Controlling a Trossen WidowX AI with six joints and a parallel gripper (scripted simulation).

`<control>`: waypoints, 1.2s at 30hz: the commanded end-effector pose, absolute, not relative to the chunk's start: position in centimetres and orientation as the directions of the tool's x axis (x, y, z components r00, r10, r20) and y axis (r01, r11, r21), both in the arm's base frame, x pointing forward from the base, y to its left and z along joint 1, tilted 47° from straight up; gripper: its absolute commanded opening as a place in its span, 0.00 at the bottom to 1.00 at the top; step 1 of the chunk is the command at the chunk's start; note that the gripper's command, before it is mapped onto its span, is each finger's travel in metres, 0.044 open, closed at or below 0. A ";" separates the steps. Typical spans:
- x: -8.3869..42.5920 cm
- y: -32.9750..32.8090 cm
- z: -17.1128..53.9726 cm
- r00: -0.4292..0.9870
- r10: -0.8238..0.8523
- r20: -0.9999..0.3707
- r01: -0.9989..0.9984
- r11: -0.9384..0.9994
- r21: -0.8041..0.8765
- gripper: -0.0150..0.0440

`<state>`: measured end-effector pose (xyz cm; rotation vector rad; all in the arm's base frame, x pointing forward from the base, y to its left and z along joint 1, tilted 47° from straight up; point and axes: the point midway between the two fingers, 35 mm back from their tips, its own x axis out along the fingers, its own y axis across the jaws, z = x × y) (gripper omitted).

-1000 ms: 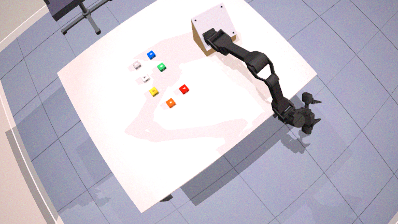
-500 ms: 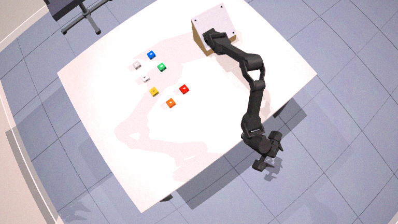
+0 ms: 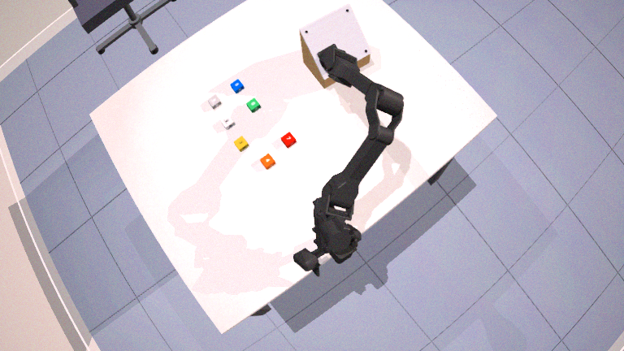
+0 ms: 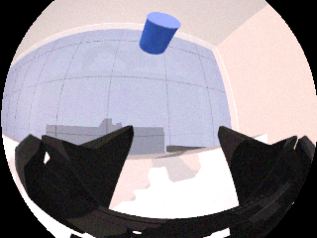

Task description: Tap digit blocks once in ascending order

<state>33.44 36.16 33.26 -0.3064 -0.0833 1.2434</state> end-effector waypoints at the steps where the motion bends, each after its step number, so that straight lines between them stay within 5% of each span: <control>1: 37.3 33.6 29.6 0.415 0.885 -0.209 -0.892 0.352 -0.283 0.93; 12: 46.7 20.1 18.5 0.600 0.584 -0.547 -0.798 0.489 -0.353 0.93; 24: 45.4 5.4 1.7 0.332 0.422 -0.843 -0.739 0.672 0.045 0.93; 36: 35.7 -4.9 -5.3 0.028 0.607 -0.794 -0.366 0.745 0.557 0.93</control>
